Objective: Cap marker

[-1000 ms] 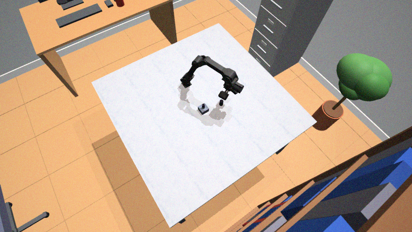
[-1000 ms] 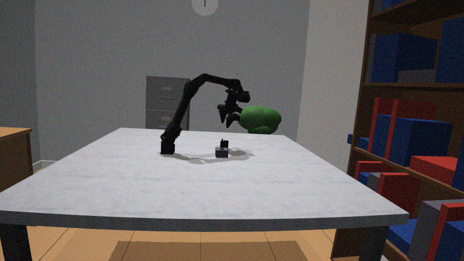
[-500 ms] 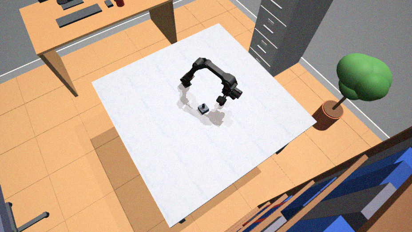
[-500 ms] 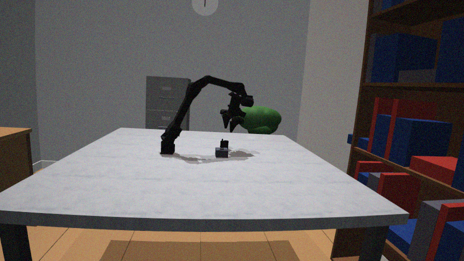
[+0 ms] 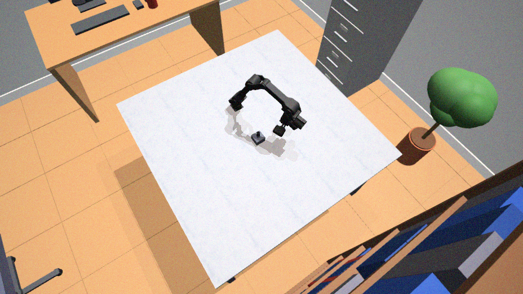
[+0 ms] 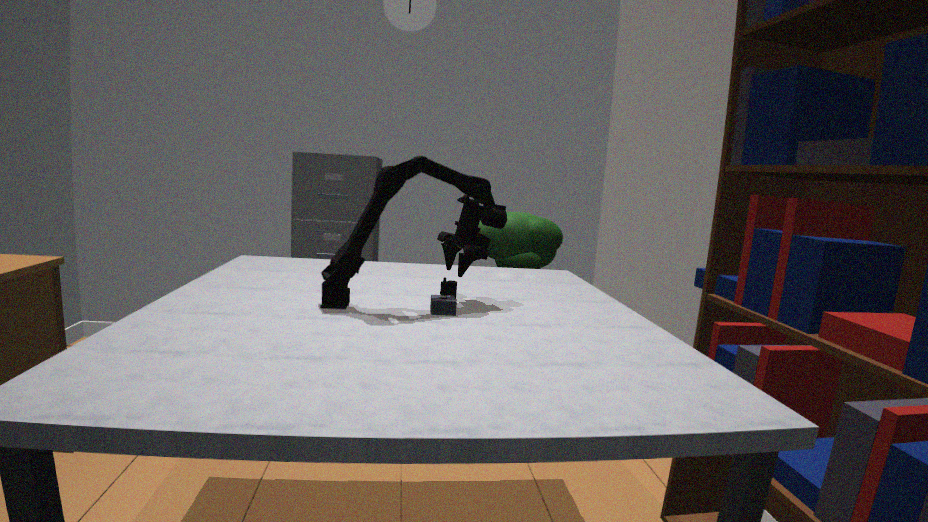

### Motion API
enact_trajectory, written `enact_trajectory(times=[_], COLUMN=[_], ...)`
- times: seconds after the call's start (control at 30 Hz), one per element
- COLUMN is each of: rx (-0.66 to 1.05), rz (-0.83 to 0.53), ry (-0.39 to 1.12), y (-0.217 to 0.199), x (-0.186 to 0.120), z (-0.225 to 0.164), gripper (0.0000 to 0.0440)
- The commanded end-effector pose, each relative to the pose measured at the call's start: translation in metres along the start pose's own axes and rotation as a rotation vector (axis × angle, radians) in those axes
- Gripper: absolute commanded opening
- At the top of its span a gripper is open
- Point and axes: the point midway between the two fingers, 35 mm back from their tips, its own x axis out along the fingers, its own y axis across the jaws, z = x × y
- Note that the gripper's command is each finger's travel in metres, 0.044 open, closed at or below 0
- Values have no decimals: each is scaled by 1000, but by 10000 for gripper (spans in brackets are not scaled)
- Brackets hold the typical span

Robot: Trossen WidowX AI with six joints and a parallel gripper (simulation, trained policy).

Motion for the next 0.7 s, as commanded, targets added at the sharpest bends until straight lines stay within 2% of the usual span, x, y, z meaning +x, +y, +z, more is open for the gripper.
enact_trajectory(times=[0.0, 0.5, 0.67], rx=[-23, -113, -140], rz=[-15, -42, -55], ry=[29, 63, 64], y=[-1, -3, -3], x=[14, 53, 60], z=[-1, 0, -1], gripper=[295, 260, 220])
